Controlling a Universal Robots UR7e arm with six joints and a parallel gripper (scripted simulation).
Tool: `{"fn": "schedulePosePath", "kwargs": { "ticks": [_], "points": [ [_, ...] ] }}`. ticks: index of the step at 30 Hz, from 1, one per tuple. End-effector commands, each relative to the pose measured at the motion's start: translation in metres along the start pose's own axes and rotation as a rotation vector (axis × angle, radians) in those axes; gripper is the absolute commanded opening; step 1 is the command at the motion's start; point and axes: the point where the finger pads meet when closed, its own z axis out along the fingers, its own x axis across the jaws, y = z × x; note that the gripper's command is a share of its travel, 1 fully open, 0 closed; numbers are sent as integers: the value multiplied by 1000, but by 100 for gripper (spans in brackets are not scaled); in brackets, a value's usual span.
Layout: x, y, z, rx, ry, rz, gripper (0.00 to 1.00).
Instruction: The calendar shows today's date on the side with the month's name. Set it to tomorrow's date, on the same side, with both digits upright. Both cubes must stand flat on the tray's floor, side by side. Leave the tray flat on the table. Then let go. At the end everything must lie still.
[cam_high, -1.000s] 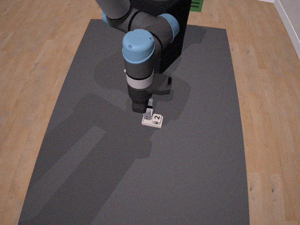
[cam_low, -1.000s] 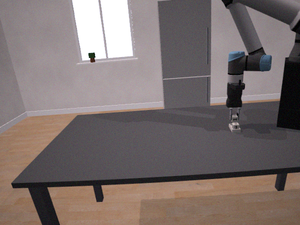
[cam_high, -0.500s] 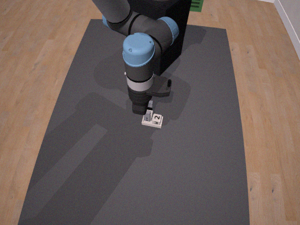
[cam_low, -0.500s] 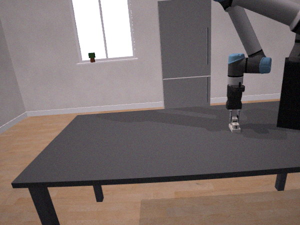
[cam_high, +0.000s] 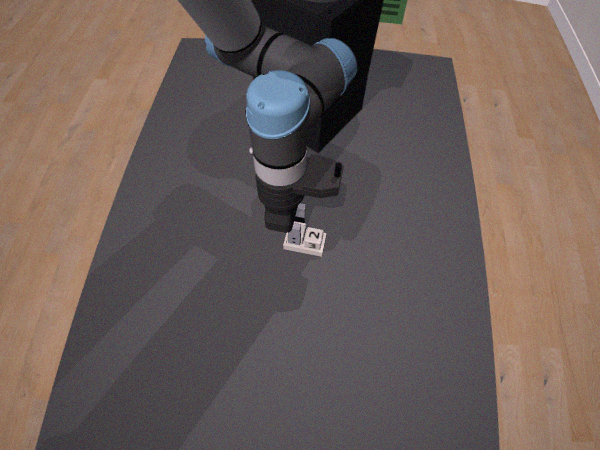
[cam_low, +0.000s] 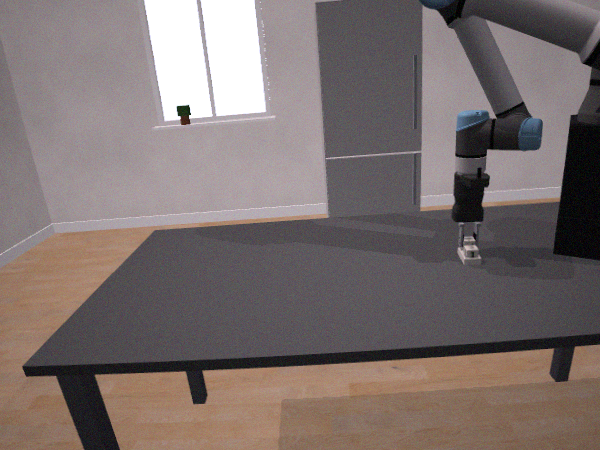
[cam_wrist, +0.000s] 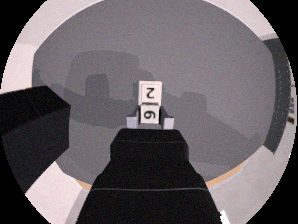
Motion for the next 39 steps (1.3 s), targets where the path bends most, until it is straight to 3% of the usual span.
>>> {"fn": "schedulePosePath", "kwargs": {
  "ticks": [1, 39],
  "points": [
    [0, 0, 0, 0, 1, 0, 57],
    [0, 0, 4, 0, 1, 0, 57]
  ]
}}
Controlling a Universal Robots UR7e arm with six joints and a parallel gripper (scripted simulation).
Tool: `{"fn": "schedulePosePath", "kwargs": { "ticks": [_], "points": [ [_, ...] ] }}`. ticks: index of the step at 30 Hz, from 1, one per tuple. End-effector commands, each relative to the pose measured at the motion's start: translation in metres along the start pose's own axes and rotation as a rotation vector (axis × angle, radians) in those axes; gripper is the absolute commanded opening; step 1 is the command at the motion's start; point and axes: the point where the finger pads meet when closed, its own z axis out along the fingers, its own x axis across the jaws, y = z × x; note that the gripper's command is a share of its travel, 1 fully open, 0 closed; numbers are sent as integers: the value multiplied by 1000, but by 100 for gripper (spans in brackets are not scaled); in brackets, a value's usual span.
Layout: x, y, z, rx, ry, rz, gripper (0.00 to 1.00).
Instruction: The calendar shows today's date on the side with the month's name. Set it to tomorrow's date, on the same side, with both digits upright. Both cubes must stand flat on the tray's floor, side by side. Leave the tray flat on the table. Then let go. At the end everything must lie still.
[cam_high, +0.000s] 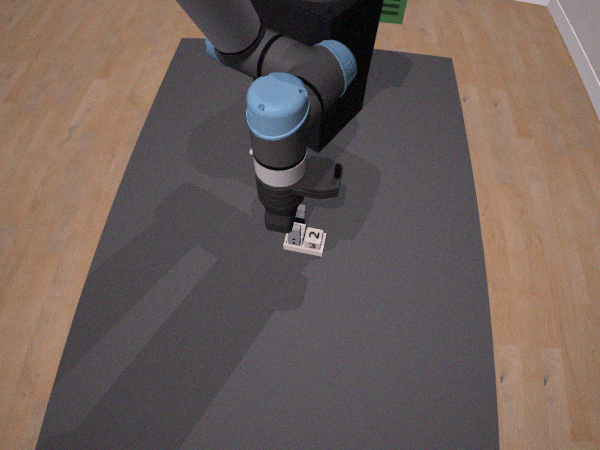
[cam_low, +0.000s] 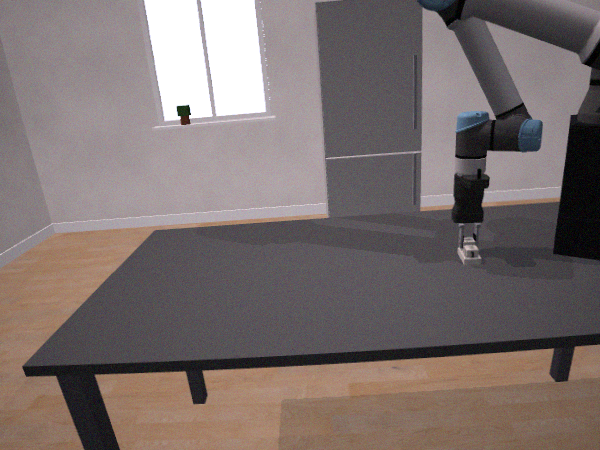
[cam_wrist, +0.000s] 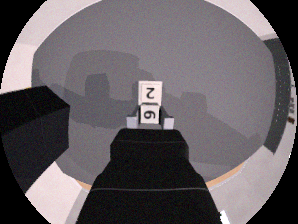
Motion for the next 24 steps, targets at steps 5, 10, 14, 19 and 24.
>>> {"fn": "schedulePosePath", "kwargs": {
  "ticks": [5, 10, 14, 19, 24],
  "points": [
    [0, 0, 3, 0, 1, 0, 57],
    [0, 0, 5, 0, 1, 0, 57],
    [0, 0, 6, 0, 1, 0, 57],
    [0, 0, 8, 0, 1, 0, 57],
    [0, 0, 8, 0, 1, 0, 57]
  ]
}}
